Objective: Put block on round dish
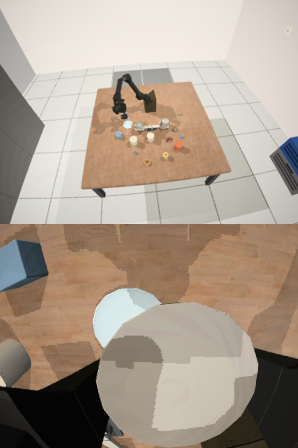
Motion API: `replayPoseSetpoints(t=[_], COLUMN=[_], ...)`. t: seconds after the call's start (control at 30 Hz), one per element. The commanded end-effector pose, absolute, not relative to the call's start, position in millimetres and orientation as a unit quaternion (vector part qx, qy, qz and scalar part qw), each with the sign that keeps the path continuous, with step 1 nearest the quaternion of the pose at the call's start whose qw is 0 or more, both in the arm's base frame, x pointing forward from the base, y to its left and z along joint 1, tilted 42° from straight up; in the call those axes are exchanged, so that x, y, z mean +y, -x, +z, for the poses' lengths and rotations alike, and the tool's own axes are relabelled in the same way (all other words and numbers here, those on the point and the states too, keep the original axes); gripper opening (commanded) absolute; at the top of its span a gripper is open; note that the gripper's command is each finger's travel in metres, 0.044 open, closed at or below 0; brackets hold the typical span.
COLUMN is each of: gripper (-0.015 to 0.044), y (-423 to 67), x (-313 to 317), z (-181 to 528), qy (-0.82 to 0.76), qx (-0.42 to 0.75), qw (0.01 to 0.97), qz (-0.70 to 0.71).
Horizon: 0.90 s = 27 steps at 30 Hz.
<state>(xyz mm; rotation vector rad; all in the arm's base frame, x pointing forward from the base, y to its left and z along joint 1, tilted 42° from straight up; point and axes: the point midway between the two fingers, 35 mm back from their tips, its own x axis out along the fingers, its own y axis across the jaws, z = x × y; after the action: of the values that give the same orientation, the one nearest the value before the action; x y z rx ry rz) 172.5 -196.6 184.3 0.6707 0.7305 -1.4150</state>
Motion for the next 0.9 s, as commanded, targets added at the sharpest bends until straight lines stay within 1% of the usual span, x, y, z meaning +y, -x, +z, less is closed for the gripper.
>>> replayPoseSetpoints(t=[0.0, 0.53, 0.87], gripper=[0.0, 0.0, 0.0], y=[-159, -112, -112], x=[-202, -218, -234], z=[186, 188, 171], qy=[-0.292, -0.262, -0.26], qx=[0.316, 0.299, 0.299], qw=[0.655, 0.665, 0.665], qz=[-0.621, -0.632, -0.633])
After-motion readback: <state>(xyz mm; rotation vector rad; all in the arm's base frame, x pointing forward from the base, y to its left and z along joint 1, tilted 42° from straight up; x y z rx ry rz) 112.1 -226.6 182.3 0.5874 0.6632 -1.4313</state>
